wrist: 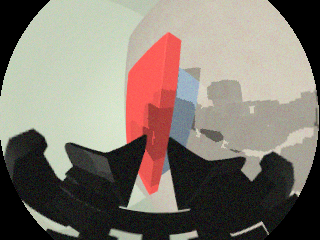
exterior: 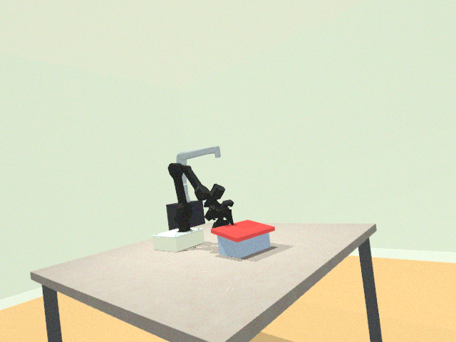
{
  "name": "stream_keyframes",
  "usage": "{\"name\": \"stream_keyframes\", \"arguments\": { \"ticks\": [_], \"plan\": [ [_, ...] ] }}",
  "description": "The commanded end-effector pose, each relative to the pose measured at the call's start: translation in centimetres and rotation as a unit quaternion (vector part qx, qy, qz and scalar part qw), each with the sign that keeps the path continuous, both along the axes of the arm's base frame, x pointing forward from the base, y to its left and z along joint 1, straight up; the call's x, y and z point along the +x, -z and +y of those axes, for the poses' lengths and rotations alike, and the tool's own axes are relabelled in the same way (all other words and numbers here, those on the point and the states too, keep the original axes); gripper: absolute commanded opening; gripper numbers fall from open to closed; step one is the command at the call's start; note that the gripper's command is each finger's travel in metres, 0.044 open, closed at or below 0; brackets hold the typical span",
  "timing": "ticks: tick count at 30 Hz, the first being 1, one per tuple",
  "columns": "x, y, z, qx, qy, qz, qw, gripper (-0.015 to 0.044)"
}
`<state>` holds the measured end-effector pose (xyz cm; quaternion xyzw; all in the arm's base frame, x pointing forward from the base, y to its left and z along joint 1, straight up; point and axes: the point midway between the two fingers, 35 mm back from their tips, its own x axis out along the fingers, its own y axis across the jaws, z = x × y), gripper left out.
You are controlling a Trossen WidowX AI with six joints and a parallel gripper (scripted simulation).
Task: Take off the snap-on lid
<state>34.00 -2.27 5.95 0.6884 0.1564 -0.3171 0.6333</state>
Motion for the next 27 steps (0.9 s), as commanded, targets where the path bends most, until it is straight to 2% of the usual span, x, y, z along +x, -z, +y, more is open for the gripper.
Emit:
{"name": "stream_keyframes", "arguments": {
  "ticks": [1,27],
  "plan": [
    [0.4,-1.0,0.0,-0.001,-0.002,-0.007,1.0,0.0],
    [1.3,-4.4,-0.2,-0.001,-0.002,-0.007,1.0,0.0]
  ]
}}
